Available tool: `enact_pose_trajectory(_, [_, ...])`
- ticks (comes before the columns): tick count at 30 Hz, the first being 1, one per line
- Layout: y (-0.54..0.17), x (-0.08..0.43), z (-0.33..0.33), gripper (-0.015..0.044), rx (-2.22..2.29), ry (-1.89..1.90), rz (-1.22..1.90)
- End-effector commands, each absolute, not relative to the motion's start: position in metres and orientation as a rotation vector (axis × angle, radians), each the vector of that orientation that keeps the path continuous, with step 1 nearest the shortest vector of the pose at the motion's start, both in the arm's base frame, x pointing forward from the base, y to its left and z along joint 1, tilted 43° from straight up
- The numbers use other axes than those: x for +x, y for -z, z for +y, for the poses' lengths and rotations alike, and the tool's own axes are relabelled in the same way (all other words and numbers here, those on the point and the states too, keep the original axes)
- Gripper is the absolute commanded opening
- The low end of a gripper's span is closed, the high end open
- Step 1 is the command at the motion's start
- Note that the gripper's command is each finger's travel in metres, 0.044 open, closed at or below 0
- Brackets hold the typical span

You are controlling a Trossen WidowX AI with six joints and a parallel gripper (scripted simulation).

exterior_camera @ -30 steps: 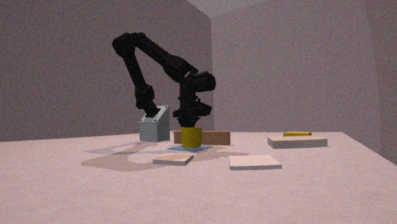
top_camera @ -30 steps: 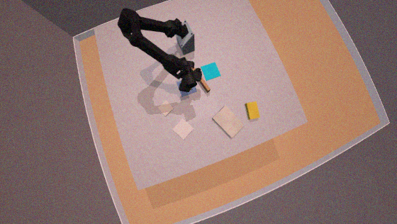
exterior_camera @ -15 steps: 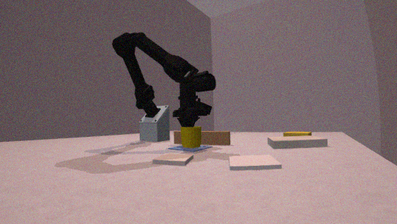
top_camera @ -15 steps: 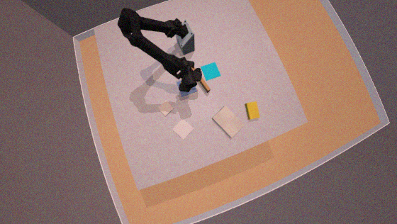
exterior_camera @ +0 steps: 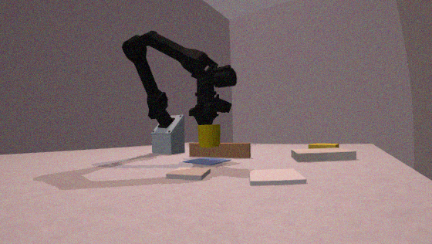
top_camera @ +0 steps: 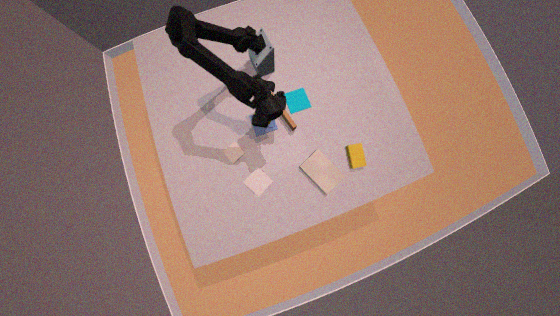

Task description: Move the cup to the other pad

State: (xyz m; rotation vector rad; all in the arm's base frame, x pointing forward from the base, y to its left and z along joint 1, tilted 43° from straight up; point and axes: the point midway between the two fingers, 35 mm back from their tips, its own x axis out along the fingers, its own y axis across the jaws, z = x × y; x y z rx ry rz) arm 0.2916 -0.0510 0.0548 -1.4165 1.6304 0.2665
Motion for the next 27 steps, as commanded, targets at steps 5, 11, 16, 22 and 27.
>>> enact_pose_trajectory(5, [-0.076, 0.289, -0.031, 0.0, -1.416, -0.262, 1.632])
enact_pose_trajectory(11, [-0.077, 0.291, -0.029, 0.0, -1.422, -0.262, 1.628])
enact_pose_trajectory(16, [-0.077, 0.291, -0.029, 0.0, -1.422, -0.262, 1.628])
enact_pose_trajectory(22, [-0.077, 0.291, -0.029, 0.0, -1.422, -0.262, 1.628])
enact_pose_trajectory(27, [-0.076, 0.29, -0.028, 0.0, -1.421, -0.262, 1.628])
